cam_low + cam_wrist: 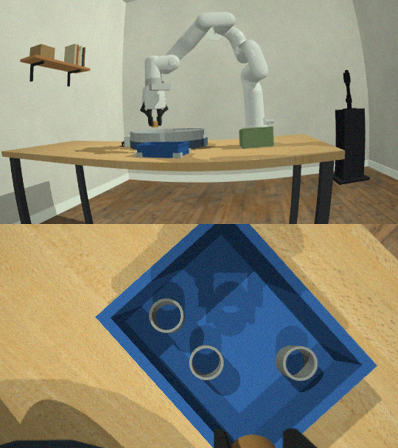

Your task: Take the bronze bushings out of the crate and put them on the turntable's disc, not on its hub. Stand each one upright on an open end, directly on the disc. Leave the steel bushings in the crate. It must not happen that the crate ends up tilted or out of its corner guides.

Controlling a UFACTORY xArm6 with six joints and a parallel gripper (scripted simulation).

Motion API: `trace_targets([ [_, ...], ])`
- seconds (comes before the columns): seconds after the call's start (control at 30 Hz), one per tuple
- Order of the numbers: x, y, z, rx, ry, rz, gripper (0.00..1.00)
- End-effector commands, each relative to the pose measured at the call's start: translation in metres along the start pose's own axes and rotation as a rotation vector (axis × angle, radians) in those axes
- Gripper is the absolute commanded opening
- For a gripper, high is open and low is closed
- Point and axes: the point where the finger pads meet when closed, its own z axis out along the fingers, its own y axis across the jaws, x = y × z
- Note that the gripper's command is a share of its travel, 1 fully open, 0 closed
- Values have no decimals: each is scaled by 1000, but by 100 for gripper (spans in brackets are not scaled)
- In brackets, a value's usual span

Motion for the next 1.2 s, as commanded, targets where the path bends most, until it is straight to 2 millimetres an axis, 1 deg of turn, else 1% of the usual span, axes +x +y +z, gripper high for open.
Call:
trace_targets([
  [0.0, -16, -18, -2, -5, -1, 1, 0],
  [0.2, -60, -75, -2, -5, -1, 1, 0],
  [0.27, -60, -75, -2, -5, -1, 1, 0],
  [0.47, -102, -130, -1, -5, -1, 1, 0],
  [0.57, -118, -151, -1, -5, -1, 1, 0],
  [0.63, -126, -161, -1, -5, -1, 1, 0],
  [0.77, -134, -171, -1, -5, -1, 1, 0],
  [1.17, -136, -173, -1, -5, -1, 1, 0],
])
